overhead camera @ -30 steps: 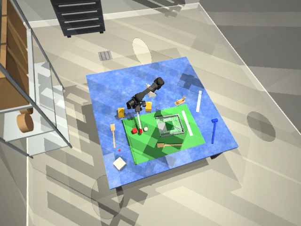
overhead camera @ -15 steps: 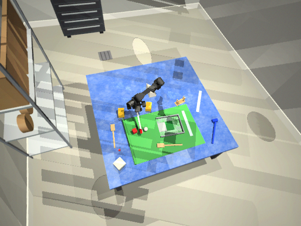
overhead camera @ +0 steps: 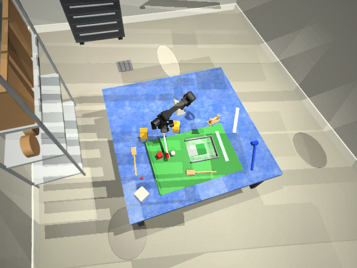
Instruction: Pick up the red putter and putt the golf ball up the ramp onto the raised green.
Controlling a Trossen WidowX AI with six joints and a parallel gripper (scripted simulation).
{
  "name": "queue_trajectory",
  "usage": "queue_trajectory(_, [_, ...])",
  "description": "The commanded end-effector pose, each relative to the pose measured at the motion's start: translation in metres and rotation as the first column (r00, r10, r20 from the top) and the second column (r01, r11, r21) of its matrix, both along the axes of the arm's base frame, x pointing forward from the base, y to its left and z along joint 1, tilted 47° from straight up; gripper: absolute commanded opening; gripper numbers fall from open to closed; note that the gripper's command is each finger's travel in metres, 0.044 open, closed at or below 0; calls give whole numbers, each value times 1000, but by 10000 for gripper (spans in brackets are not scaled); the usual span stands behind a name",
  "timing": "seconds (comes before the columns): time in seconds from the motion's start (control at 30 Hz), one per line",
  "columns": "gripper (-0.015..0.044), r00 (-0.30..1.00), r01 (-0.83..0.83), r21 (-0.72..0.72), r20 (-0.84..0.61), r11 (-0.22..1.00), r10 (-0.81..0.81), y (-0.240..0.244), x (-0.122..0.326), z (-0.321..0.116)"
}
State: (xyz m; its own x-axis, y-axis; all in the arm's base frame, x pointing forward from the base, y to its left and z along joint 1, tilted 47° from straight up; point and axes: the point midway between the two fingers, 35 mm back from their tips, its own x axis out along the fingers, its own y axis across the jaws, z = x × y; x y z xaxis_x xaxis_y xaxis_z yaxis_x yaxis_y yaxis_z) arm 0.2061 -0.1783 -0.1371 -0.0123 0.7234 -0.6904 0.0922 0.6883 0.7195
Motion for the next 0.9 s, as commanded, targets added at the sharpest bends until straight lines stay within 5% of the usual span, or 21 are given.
queue_trajectory(0.0, [0,1000,-8,0,10,1000,8,33,10,38])
queue_trajectory(0.17, [0,1000,-7,4,11,1000,7,70,10,71])
queue_trajectory(0.87, [0,1000,-4,10,3,1000,4,33,10,105])
